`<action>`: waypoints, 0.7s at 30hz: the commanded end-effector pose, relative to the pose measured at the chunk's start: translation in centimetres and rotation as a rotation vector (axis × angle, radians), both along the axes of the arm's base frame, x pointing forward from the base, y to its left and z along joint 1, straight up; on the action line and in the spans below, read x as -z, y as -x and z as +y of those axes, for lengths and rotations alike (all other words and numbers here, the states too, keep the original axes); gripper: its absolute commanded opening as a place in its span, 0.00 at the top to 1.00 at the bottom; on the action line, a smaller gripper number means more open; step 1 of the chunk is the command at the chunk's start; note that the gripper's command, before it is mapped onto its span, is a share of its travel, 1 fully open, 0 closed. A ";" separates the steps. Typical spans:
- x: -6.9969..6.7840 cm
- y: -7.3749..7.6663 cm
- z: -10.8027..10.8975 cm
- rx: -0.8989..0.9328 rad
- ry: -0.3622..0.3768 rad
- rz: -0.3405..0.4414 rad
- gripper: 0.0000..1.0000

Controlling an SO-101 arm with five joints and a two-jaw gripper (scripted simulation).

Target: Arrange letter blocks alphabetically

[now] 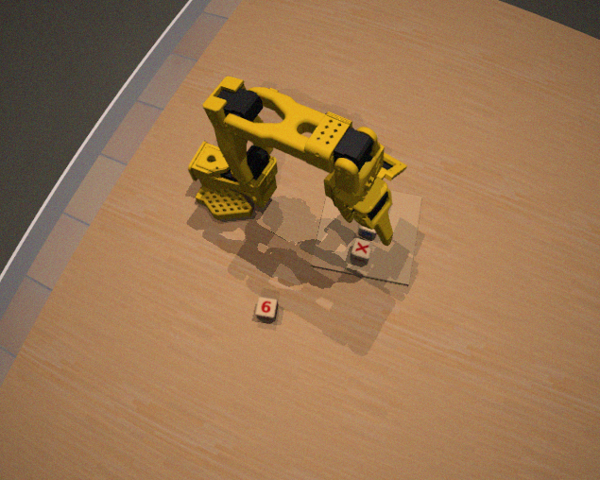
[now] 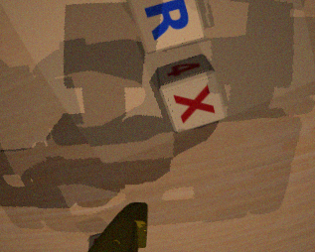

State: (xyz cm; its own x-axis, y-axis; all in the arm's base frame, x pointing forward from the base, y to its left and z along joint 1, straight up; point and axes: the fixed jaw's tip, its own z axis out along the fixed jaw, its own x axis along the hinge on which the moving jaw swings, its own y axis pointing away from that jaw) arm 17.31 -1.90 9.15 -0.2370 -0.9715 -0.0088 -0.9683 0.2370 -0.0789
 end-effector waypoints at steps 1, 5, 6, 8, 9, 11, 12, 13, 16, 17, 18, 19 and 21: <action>-1.3 0.0 0.3 0.122 -0.008 -0.082 0.67; -1.5 0.3 0.4 0.195 -0.018 -0.099 0.67; -1.6 0.4 0.5 0.233 -0.023 -0.108 0.67; -1.9 0.6 0.6 0.310 -0.035 -0.126 0.67; -2.0 0.7 0.7 0.350 -0.042 -0.135 0.67; -2.2 1.0 0.8 0.430 -0.056 -0.154 0.67; -2.4 1.1 0.9 0.470 -0.064 -0.163 0.67; -2.5 1.2 1.0 0.510 -0.073 -0.172 0.67; -2.8 1.6 1.1 0.630 -0.101 -0.199 0.67; -2.8 1.7 1.2 0.669 -0.110 -0.207 0.67; -2.9 1.8 1.3 0.707 -0.120 -0.215 0.67; -3.0 1.9 1.3 0.745 -0.131 -0.223 0.67; -3.1 2.0 1.4 0.782 -0.141 -0.231 0.67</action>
State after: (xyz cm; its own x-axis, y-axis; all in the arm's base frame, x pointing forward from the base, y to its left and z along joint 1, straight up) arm 15.28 -0.69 11.42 -0.7911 -0.5825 -0.1864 -0.5608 0.8125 -0.1591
